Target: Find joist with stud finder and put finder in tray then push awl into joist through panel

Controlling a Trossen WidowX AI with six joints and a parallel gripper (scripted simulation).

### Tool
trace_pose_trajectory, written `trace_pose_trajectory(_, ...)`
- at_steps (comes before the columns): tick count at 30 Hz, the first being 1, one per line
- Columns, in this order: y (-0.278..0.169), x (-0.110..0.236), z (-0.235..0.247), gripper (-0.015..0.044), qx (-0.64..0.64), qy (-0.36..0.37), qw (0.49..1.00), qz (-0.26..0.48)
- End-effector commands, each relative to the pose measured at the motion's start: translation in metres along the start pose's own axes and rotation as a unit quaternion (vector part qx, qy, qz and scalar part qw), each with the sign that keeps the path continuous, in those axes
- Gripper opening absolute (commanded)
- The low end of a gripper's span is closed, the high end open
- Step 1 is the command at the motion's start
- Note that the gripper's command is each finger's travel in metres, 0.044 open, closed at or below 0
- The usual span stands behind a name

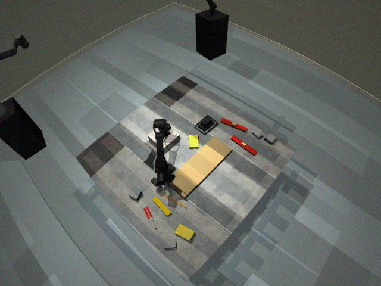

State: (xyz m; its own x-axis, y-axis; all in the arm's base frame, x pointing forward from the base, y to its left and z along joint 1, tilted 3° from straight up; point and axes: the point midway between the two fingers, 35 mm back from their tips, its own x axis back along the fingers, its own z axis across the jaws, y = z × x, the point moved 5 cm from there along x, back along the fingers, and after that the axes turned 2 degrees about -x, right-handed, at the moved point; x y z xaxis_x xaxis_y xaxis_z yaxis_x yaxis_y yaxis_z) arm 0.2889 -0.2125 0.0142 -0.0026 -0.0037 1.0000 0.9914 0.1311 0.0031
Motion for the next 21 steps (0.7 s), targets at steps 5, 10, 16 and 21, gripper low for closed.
trace_pose_trajectory(5,-0.0017,-0.0036,0.0017,0.0361,0.000,0.003,1.000,0.004)
trace_pose_trajectory(10,-0.0017,-0.0036,0.0017,0.0230,0.000,0.003,1.000,0.004)
trace_pose_trajectory(16,-0.0017,-0.0036,0.0017,0.0072,0.000,0.003,1.000,0.004)
trace_pose_trajectory(21,-0.0017,-0.0036,0.0017,0.0039,0.000,0.003,1.000,0.004)
